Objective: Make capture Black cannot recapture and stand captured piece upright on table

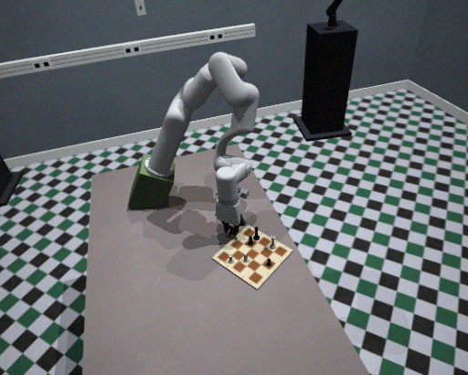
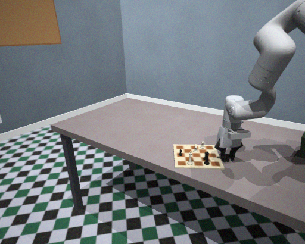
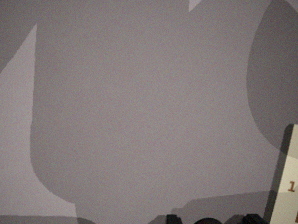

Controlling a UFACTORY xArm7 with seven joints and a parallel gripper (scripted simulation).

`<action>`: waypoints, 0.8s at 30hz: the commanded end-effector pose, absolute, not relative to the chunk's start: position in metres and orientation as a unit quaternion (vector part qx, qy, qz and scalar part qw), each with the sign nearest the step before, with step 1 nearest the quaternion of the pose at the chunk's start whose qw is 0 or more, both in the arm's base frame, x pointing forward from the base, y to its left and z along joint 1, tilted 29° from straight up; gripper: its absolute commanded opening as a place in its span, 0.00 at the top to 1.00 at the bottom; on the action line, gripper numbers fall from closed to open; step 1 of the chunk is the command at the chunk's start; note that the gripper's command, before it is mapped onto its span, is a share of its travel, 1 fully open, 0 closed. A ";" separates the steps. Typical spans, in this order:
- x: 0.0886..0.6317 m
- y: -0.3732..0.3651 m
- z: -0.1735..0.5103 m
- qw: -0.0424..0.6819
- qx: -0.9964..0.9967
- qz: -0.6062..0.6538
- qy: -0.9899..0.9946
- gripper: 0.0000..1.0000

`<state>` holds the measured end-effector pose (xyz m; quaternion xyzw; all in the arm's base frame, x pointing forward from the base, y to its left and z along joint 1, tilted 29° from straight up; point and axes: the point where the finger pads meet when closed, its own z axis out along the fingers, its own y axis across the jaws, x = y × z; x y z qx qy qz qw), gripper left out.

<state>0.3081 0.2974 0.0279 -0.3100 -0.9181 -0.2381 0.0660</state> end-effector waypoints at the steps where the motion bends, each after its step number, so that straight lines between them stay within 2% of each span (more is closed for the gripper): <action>1: 0.309 0.297 0.029 0.065 -0.311 -0.239 -0.918 0.61; 17: 0.309 0.294 0.035 0.065 -0.311 -0.239 -0.918 0.61; 24: 0.308 0.281 0.058 0.065 -0.311 -0.239 -0.918 0.61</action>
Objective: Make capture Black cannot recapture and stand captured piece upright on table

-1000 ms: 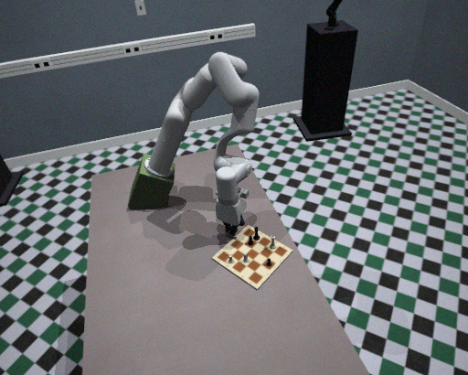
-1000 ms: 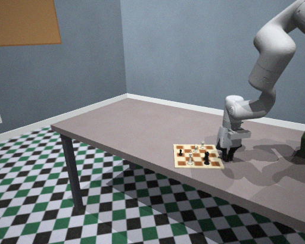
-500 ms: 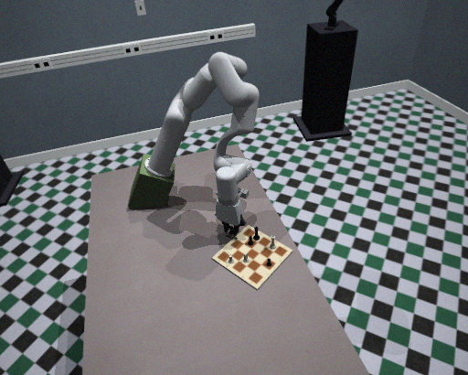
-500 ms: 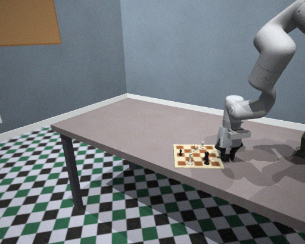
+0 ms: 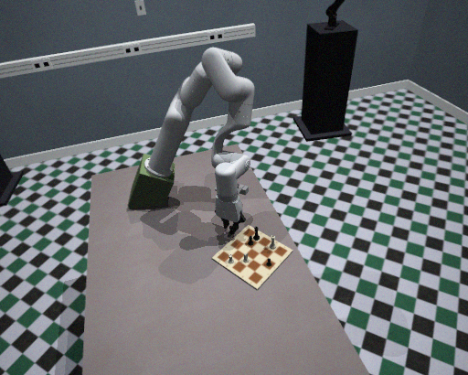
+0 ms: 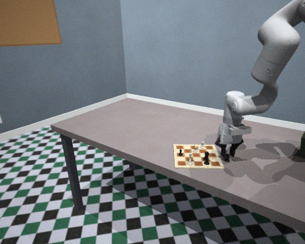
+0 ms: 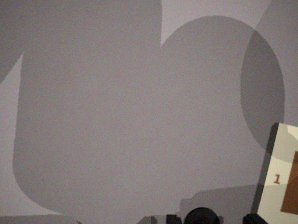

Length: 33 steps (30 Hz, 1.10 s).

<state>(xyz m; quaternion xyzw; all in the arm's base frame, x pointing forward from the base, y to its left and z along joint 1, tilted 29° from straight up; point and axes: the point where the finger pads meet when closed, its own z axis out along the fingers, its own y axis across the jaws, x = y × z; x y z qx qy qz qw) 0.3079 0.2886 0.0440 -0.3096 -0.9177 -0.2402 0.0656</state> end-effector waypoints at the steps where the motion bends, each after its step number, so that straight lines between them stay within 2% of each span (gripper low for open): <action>1: 0.308 0.279 0.062 0.065 -0.311 -0.239 -0.918 0.61; 30: 0.307 0.254 0.108 0.065 -0.311 -0.239 -0.918 0.61; 31: 0.307 0.254 0.108 0.065 -0.311 -0.239 -0.918 0.00; 33: 0.307 0.254 0.108 0.065 -0.311 -0.239 -0.918 0.00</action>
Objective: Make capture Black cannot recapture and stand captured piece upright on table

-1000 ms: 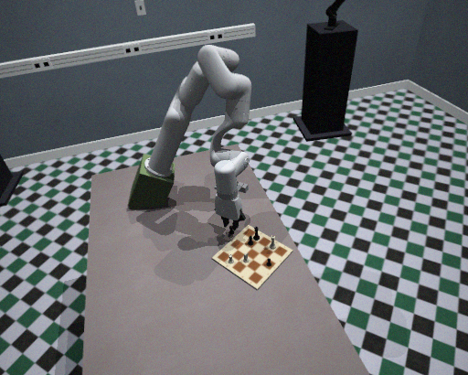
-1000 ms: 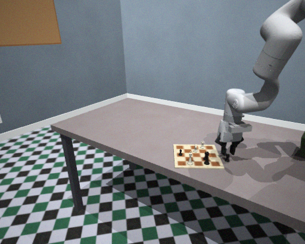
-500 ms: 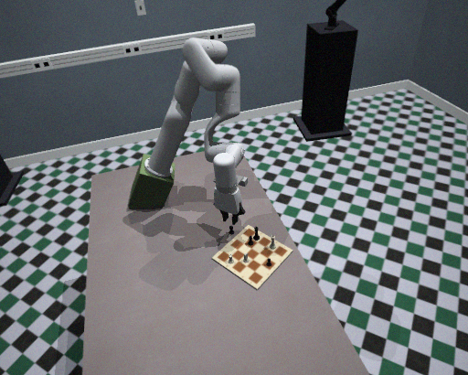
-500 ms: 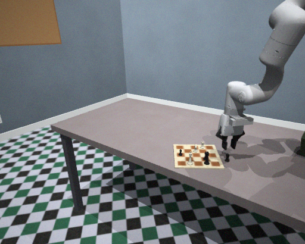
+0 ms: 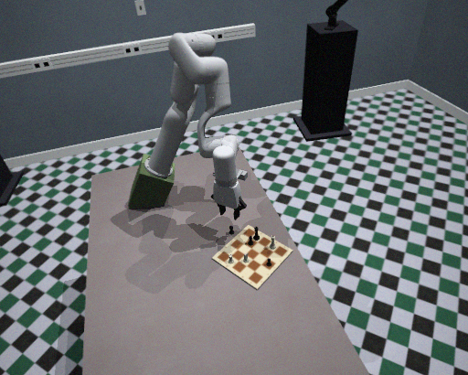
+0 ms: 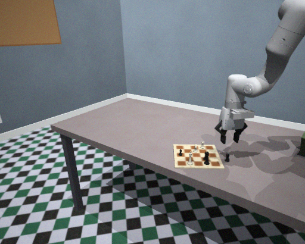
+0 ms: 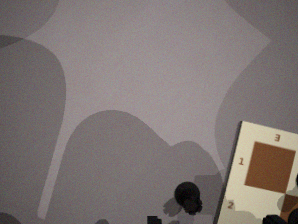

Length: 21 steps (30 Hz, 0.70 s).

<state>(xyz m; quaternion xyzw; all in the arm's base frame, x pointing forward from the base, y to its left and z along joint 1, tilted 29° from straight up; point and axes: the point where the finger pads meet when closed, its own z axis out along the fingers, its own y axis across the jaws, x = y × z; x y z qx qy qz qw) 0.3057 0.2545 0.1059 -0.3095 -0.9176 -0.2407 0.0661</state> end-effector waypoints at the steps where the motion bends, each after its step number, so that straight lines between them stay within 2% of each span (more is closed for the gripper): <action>1: 0.307 0.254 0.108 0.065 -0.311 -0.239 -0.918 0.00; 21: 0.310 0.254 0.109 0.068 -0.303 -0.236 -0.921 0.00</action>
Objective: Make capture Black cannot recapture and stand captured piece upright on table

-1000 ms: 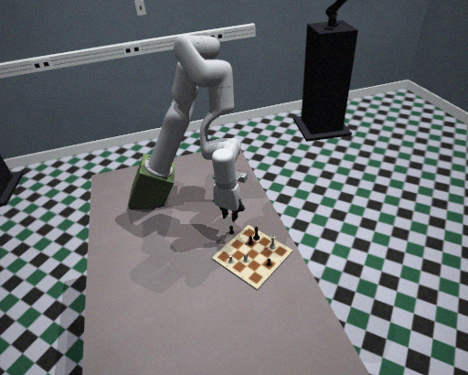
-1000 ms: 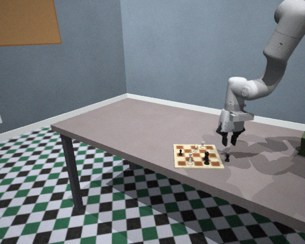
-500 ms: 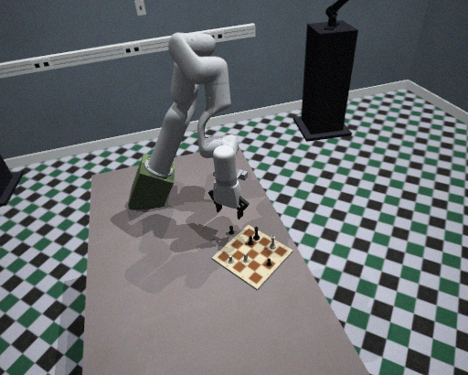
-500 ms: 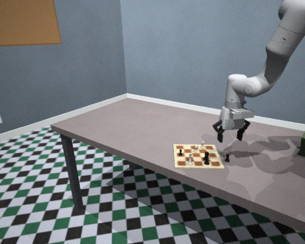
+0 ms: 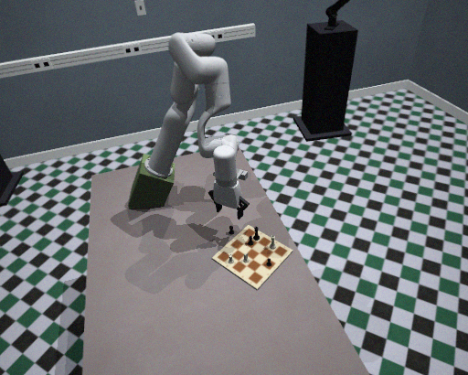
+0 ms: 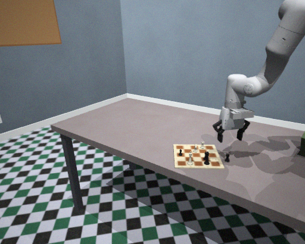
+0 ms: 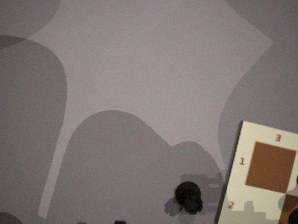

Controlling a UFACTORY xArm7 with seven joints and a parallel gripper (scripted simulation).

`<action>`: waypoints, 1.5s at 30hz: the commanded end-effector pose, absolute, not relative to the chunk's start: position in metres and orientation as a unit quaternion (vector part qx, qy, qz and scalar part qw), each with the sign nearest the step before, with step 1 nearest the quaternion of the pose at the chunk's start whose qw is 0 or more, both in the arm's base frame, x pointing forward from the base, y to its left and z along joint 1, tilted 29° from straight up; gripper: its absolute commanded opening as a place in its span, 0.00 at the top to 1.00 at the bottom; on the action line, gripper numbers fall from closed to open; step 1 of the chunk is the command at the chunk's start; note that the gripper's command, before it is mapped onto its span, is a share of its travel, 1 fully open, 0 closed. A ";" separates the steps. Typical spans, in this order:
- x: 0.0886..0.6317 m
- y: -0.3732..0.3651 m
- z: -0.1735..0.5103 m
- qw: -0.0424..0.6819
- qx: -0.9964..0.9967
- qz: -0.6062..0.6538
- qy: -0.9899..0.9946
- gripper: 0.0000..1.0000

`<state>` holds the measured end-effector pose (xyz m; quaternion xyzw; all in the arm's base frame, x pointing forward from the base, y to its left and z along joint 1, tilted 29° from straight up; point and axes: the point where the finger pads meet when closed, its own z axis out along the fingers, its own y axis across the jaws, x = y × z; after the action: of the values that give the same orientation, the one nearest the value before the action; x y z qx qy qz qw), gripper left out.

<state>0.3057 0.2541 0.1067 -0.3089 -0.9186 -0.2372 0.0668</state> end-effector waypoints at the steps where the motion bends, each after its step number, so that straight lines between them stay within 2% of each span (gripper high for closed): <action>1: 0.313 0.254 0.110 0.069 -0.297 -0.234 -0.923 0.00; 7: 0.342 0.253 0.114 0.073 -0.256 -0.225 -0.937 0.00; 11: 0.393 0.244 0.114 0.058 -0.206 -0.230 -0.949 0.00; 17: 0.438 0.235 0.105 0.036 -0.174 -0.241 -0.954 0.00; 25: 0.452 0.231 0.100 0.027 -0.165 -0.246 -0.955 0.00; 26: 0.452 0.231 0.100 0.027 -0.165 -0.246 -0.955 0.61; 45: 0.452 0.231 0.100 0.027 -0.165 -0.246 -0.955 0.61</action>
<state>0.4507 0.2319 0.0987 -0.1643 -0.9550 -0.2452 0.0292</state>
